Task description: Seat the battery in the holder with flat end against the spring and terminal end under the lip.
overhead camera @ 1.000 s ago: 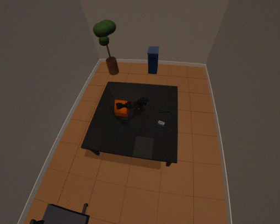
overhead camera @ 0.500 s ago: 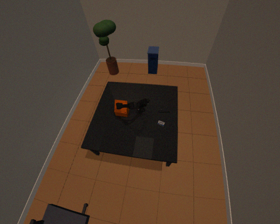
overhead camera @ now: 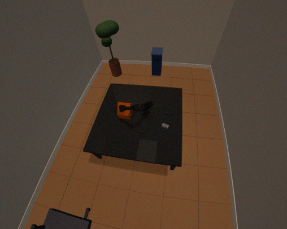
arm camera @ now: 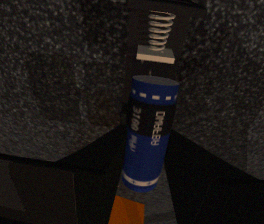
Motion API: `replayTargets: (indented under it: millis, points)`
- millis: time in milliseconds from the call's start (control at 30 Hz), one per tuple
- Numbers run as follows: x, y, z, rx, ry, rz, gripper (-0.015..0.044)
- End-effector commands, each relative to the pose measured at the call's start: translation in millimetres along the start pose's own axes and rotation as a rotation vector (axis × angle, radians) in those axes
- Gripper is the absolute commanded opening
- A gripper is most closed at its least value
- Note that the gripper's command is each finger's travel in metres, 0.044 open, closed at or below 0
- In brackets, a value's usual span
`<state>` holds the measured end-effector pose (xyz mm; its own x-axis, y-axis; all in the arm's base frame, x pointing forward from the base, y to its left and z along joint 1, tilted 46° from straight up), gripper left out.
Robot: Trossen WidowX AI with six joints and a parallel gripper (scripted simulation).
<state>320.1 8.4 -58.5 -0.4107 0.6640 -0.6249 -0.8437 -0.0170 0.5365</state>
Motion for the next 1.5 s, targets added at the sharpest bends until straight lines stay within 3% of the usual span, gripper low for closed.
replayTargets:
  millis: [0, 1467]
  points:
    - [0.3, -4.6, -2.3, 0.023, -0.004, -0.004, 0.0077]
    - [-0.2, -32.2, -12.0, 0.19, 0.0, -0.008, 0.0077]
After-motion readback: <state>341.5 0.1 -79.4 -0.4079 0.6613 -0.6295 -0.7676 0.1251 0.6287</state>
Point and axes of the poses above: the point midway between the two fingers, 35 mm back from their tips, its own z axis back along the fingers, its own x axis across the jaws, y = z × x, the point moved 9 cm from there along z, back along the fingers
